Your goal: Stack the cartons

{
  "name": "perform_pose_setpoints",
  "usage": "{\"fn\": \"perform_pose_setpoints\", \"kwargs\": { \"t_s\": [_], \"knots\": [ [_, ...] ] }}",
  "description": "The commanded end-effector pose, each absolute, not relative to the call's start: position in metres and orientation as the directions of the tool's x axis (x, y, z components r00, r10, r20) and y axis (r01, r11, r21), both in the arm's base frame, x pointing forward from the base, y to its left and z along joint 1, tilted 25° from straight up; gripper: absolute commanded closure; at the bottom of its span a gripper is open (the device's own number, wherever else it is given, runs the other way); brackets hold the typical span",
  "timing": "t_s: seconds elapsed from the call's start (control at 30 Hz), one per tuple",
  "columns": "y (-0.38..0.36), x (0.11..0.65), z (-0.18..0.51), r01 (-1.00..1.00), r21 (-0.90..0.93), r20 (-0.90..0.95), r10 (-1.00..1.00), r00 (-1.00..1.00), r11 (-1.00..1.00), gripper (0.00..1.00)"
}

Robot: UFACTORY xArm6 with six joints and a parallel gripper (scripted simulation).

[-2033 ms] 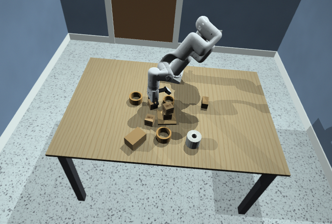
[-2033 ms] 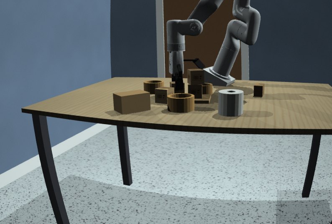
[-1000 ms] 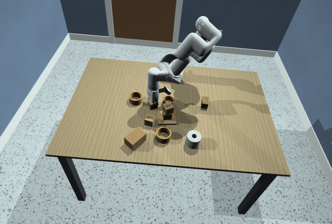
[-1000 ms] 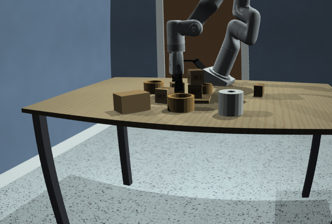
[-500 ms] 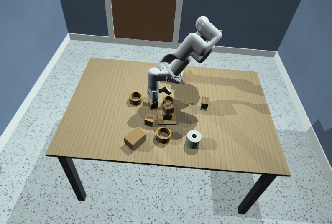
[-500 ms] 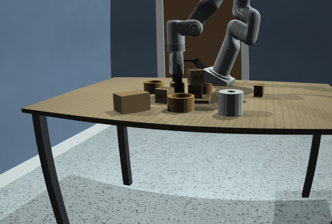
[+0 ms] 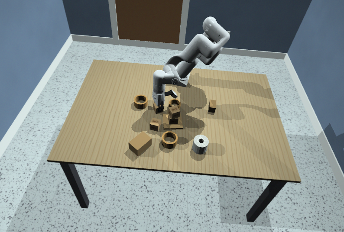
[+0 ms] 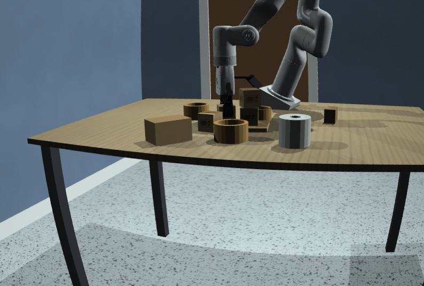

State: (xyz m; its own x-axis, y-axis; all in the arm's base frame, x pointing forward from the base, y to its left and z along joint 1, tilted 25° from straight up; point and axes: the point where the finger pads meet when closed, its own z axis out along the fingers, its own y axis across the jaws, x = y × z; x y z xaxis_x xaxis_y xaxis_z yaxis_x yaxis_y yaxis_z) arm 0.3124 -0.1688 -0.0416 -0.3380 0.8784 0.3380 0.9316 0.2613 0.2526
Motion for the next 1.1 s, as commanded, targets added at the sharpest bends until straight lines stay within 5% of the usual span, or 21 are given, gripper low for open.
{"fn": "perform_pose_setpoints", "kwargs": {
  "t_s": [0.0, 0.73, 1.07],
  "knots": [
    [-0.170, 0.313, -0.041, 0.931, 0.254, 0.335, 0.879, -0.338, 0.261, 1.00],
    [-0.228, 0.292, 0.095, 0.933, 0.249, 0.334, 0.881, -0.335, 0.261, 1.00],
    [-0.180, 0.369, 0.158, 0.931, 0.254, 0.335, 0.879, -0.338, 0.261, 1.00]
  ]
}}
